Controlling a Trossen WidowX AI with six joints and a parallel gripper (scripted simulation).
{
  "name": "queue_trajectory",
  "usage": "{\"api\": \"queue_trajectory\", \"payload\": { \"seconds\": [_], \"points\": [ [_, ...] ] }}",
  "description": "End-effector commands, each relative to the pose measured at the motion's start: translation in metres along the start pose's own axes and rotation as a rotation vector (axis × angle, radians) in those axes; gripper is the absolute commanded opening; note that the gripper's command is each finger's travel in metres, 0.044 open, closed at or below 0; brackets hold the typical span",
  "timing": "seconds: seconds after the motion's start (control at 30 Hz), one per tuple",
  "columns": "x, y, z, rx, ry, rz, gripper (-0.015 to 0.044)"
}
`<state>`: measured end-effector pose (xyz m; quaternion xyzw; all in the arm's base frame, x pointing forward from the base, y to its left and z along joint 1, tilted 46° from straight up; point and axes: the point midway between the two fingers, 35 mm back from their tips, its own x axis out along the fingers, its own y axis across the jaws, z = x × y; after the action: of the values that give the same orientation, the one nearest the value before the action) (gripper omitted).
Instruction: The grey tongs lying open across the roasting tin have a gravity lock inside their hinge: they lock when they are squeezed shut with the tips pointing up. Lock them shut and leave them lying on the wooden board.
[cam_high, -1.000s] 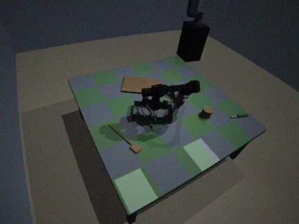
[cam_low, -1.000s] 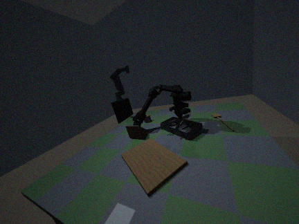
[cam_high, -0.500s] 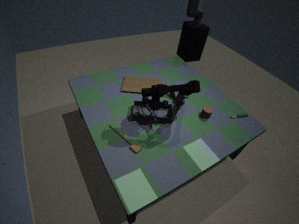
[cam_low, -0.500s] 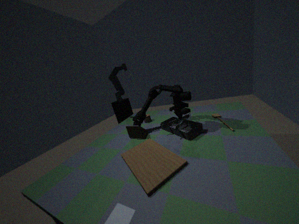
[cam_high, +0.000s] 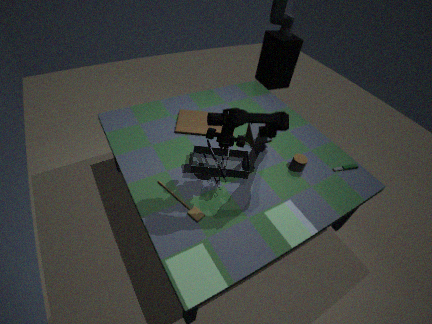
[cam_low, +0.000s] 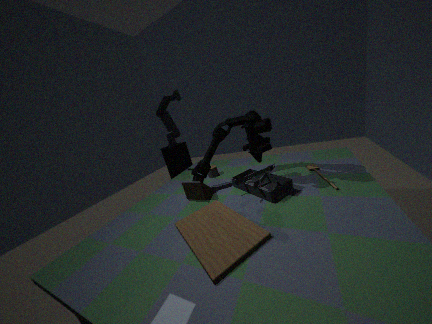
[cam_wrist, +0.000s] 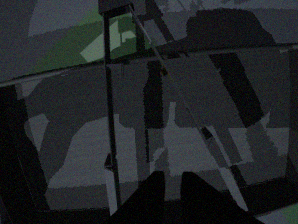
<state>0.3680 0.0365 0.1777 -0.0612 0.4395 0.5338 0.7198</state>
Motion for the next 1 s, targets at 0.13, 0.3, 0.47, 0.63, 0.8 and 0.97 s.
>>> {"api": "queue_trajectory", "payload": {
  "seconds": [0.13,0.3,0.47,0.63,0.8,0.97],
  "points": [
    [-0.019,-0.002,-0.002,0.013,-0.015,-0.031,0.0244],
    [-0.024,-0.003,-0.002,0.012,-0.021,-0.043,0.0375],
    [-0.014,-0.001,0.000,-0.064,-0.004,-0.015,0.0440],
    [0.012,0.004,0.003,-0.296,0.033,0.069,0.0440],
    [0.013,0.004,0.003,-0.304,0.034,0.072,0.0440],
    [0.013,0.003,0.004,-0.304,0.035,0.071,0.0440]
  ]
}}
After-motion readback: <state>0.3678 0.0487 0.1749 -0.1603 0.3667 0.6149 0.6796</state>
